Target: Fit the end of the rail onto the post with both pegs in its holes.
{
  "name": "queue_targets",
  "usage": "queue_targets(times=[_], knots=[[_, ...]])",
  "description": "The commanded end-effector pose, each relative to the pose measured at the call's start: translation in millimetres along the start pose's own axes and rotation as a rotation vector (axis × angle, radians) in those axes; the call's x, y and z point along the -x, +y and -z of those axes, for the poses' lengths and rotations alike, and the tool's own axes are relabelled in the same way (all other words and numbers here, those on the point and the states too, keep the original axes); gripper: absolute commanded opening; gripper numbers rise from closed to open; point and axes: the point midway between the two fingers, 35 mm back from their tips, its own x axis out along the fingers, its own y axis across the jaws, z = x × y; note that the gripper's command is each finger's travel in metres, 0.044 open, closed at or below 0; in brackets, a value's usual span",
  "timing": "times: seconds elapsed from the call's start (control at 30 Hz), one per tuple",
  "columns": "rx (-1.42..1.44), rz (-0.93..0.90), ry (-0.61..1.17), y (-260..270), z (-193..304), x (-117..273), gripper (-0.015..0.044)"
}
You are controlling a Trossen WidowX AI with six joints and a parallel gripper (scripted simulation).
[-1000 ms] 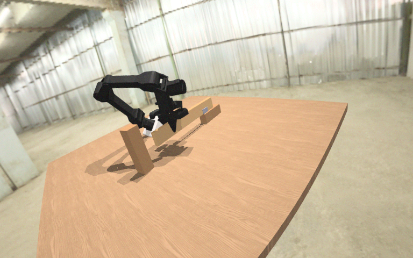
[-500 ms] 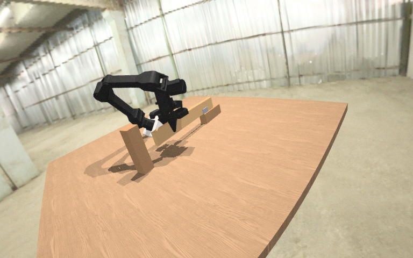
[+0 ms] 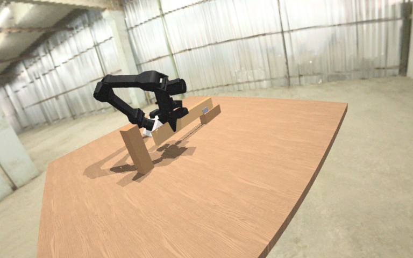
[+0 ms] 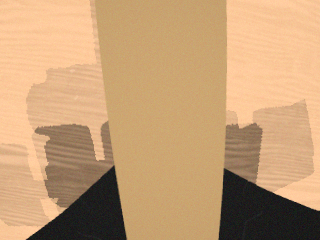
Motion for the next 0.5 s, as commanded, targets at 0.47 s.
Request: queue_targets(times=[0.47], knots=[[0.001,0.004,-0.006,0.0,1.9,1.0,0.0000]])
